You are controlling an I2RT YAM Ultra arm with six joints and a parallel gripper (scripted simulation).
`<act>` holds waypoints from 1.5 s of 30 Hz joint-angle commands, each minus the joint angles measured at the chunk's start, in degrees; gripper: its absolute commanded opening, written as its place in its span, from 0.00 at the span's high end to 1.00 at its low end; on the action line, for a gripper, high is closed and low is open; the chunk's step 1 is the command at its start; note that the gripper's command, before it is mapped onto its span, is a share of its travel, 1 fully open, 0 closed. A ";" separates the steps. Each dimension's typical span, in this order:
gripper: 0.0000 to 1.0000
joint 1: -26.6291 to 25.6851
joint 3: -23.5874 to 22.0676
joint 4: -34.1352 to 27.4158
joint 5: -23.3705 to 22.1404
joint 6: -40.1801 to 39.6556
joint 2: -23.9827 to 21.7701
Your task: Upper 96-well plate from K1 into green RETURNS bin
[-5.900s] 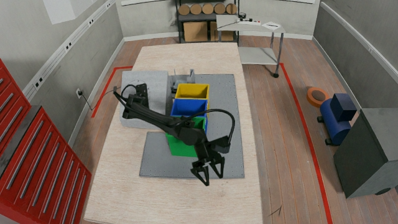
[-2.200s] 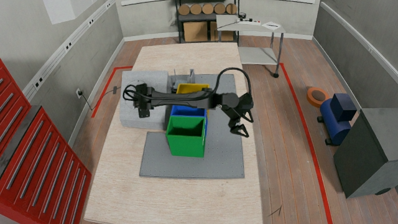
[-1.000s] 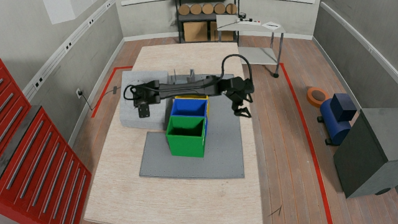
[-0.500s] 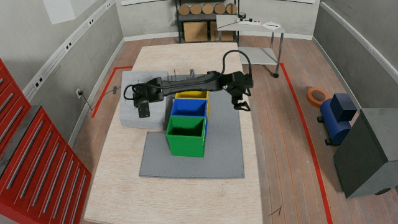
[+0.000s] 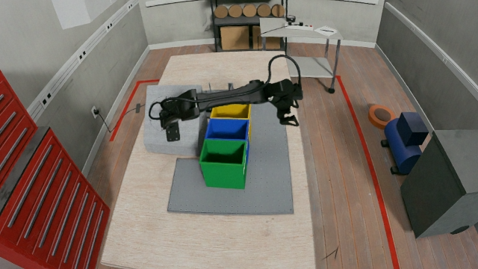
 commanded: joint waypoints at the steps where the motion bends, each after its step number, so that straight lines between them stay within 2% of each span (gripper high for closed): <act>1: 0.00 2.88 1.50 1.60 -0.25 1.42 -2.32; 2: 0.00 2.89 1.54 1.59 -0.23 1.42 -2.30; 3: 0.00 2.99 3.00 -2.24 -1.82 2.45 0.37; 4: 0.00 3.05 4.14 -4.36 -3.04 3.43 0.79; 7: 0.00 4.25 3.17 -4.03 -2.43 4.84 1.27; 8: 0.00 4.63 1.10 -3.89 -2.11 5.24 1.45; 13: 0.00 5.63 -0.43 -2.25 -1.41 6.30 1.36; 14: 0.00 5.68 1.67 -2.02 -1.50 6.35 0.77; 17: 0.00 5.67 1.70 -1.62 -1.45 6.39 -0.39; 18: 0.00 5.77 3.27 -5.51 -2.77 7.41 2.37; 19: 0.00 5.84 4.52 -7.69 -3.94 8.38 2.87; 22: 0.00 7.07 3.37 -7.21 -3.31 9.81 3.27; 23: 0.00 7.42 0.74 -7.15 -2.99 10.21 3.46; 27: 0.00 8.28 -0.40 -6.40 -2.54 11.09 3.60; 28: 0.00 8.44 1.79 -5.95 -2.69 11.30 2.41; 31: 0.00 8.45 1.76 -4.81 -2.32 11.38 1.46; 32: 0.00 8.56 3.53 -8.77 -3.73 12.38 4.37; 33: 0.00 8.65 4.89 -10.97 -4.81 13.32 4.97; 36: 0.00 9.90 3.60 -10.40 -4.18 14.80 5.31; 37: 0.00 10.25 0.94 -10.34 -3.89 15.23 5.47; 40: 0.00 11.11 -0.27 -9.57 -3.54 16.16 5.56; 41: 0.00 11.21 1.88 -9.36 -3.63 16.25 5.46; 42: 0.00 11.20 1.99 -8.59 -3.73 16.31 3.72; 44: 0.00 11.20 1.99 -8.59 -3.73 16.31 3.72; 45: 0.00 11.35 3.87 -12.09 -4.65 17.37 6.41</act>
